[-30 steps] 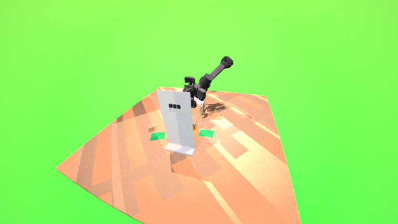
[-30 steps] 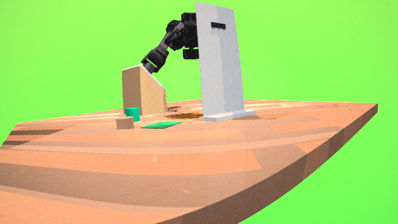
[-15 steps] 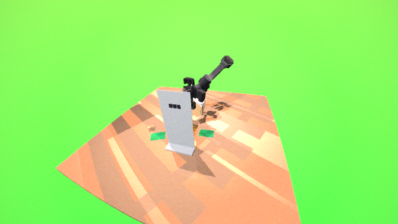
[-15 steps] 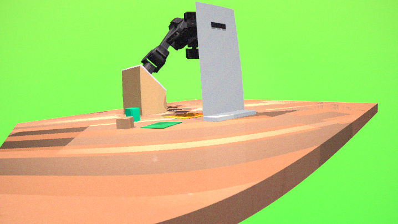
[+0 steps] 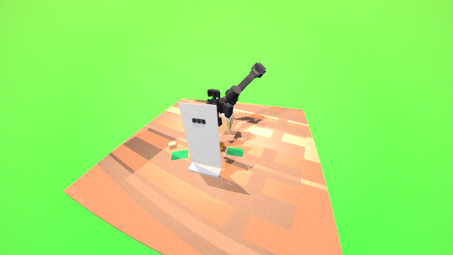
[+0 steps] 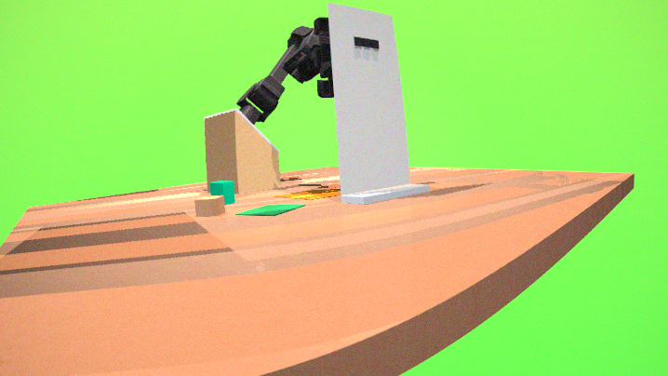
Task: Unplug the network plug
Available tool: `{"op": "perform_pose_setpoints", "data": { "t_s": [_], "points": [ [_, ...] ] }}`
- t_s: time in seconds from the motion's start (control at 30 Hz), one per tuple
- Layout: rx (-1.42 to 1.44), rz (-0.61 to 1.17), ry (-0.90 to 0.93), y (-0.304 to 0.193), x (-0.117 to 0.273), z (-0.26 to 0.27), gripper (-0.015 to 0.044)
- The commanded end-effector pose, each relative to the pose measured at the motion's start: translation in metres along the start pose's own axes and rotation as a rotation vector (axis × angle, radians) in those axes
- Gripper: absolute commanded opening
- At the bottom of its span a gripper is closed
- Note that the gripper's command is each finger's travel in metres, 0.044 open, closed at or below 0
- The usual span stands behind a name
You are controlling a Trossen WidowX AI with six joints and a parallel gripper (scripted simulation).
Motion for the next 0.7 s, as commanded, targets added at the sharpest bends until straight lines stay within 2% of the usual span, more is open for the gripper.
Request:
{"op": "perform_pose_setpoints", "data": {
  "t_s": [0.0, 0.67],
  "points": [
    [-0.004, 0.002, 0.0, 0.001, -0.007, 0.001, 0.0156],
    [-0.003, 0.002, -0.002, 0.006, -0.03, 0.003, 0.0156]
  ]
}}
Point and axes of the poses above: the point midway between the two fingers, 35 mm back from their tips, its own x axis back along the fingers, its own z axis across the jaws, y = z × x, the point moved 5 cm from there along x, back along the fingers, and after that the axes turned 3 degrees about -x, right-handed, at the moved point
